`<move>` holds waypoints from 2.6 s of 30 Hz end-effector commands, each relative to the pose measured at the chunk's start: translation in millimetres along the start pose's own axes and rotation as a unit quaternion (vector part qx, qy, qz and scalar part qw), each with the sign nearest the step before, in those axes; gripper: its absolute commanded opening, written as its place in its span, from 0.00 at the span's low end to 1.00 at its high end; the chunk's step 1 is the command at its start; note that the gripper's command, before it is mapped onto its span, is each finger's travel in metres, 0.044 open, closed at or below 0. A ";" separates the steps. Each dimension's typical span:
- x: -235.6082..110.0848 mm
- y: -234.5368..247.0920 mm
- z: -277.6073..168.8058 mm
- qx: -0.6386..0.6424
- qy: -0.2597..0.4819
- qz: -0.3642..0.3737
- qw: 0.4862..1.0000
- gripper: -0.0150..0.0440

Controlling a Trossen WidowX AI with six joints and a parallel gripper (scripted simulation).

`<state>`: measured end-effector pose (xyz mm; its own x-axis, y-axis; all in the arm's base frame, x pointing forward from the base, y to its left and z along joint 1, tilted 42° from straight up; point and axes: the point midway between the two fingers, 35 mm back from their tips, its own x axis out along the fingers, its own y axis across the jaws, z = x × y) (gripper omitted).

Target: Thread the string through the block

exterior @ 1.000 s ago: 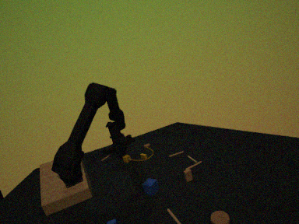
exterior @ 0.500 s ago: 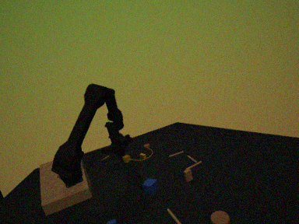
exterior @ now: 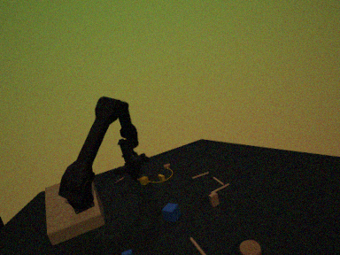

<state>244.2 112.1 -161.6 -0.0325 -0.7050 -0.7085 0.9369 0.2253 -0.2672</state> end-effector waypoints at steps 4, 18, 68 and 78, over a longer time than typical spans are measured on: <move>-1.1 1.0 -10.0 0.000 0.002 0.000 1.000 0.25; -2.2 -1.5 -22.5 -0.006 0.003 0.001 1.000 0.25; -6.6 -6.4 -68.7 -0.037 0.005 0.007 0.999 0.25; -1.5 -8.2 -78.4 -0.039 0.005 0.013 0.999 0.25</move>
<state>213.3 162.1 -200.8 -0.0166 -0.6975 -0.7164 0.9070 0.2910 -0.3043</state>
